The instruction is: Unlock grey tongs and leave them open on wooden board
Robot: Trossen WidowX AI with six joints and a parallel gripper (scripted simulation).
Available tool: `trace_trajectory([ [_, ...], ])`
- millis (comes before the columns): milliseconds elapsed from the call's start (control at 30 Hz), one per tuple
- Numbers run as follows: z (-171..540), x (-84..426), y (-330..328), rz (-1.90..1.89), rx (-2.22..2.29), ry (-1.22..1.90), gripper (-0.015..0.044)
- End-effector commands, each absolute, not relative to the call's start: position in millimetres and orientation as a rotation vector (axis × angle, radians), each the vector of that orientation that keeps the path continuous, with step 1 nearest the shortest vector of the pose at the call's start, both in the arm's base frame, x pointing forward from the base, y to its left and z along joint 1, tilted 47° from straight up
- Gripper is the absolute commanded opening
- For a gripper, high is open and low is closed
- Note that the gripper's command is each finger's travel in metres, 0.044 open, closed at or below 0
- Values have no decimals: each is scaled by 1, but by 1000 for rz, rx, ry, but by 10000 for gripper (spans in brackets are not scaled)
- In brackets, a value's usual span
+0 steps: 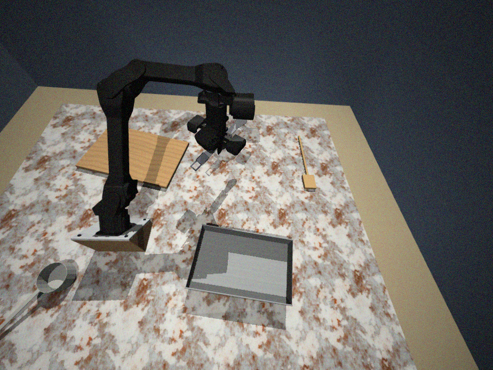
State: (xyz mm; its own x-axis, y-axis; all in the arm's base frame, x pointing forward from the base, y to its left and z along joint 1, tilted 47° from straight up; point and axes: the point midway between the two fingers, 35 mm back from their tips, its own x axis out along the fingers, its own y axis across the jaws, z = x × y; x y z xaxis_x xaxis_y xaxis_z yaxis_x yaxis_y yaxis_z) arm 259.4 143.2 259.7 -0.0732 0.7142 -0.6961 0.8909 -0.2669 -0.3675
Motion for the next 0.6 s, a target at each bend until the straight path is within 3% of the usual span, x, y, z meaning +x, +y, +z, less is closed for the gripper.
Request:
trace_trajectory([
  [0, 260, 248, 153, -1162, 1893, 1788, -150],
  [567, 259, 199, 194, -696, 1376, 1843, -150],
])
